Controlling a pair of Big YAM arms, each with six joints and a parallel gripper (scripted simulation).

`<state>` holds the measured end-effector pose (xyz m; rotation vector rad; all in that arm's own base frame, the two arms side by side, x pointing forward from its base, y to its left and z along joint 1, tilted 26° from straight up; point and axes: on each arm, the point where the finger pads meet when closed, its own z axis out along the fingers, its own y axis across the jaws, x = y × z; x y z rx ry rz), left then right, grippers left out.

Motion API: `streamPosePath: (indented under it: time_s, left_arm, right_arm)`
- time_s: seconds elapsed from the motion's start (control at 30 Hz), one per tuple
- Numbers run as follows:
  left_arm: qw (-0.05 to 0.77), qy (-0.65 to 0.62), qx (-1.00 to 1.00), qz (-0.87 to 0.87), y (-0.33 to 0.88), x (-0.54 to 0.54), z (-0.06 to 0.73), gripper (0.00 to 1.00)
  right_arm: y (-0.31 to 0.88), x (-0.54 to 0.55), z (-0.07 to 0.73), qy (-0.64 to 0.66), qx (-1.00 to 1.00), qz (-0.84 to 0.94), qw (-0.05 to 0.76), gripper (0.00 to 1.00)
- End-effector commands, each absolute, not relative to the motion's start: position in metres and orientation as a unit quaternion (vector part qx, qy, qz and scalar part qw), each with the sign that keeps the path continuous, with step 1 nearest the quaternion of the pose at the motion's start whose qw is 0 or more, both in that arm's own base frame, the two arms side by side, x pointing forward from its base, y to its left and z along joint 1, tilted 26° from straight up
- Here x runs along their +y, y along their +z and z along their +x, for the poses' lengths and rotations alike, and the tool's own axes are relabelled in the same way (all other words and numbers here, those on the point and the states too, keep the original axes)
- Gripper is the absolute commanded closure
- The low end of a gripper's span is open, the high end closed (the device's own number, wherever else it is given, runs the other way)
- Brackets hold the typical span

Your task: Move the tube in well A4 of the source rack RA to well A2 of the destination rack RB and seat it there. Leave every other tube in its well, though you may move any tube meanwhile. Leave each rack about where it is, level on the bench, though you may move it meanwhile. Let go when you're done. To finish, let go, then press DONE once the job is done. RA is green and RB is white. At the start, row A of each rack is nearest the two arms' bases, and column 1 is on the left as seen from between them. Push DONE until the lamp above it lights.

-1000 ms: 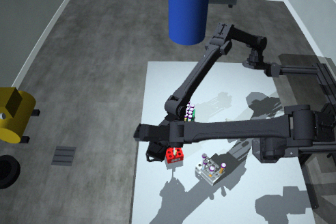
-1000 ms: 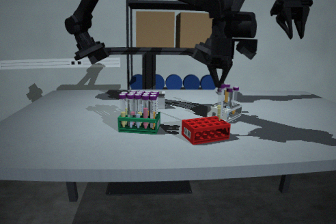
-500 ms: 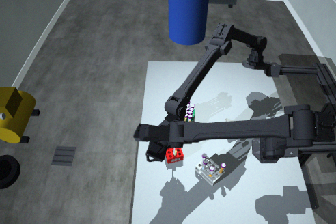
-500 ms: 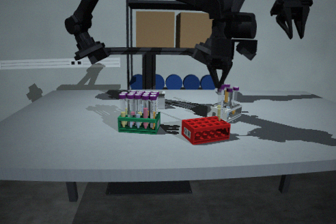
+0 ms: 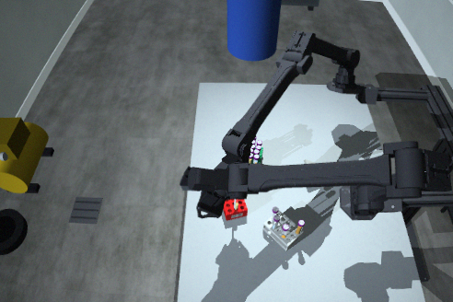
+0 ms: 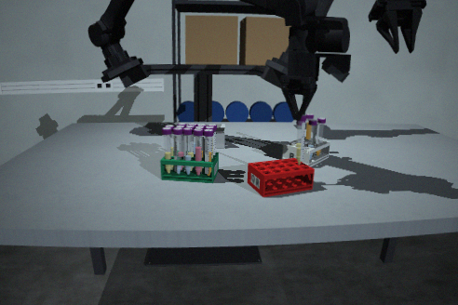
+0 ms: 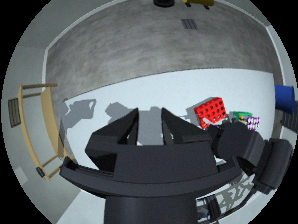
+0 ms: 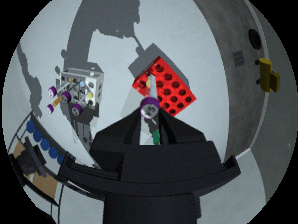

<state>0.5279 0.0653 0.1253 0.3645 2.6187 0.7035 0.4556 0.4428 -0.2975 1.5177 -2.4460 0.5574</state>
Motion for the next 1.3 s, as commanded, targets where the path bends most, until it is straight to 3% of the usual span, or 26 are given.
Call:
streamPosePath:
  time_s: [0.0, 1.27]
  left_arm:
    - [0.218, 0.254, 0.934, 0.127, 0.1405, 0.0637, 0.5391, 0.7]
    - [0.218, 0.254, 0.934, 0.127, 0.1405, 0.0637, 0.5391, 0.7]
  right_arm:
    - [-0.3102, 0.4369, 0.4629, 0.189, -0.831, 0.512, 0.104, 1.0]
    - [-0.3031, 0.4448, 0.4718, 0.187, -0.833, 0.512, 0.099, 1.0]
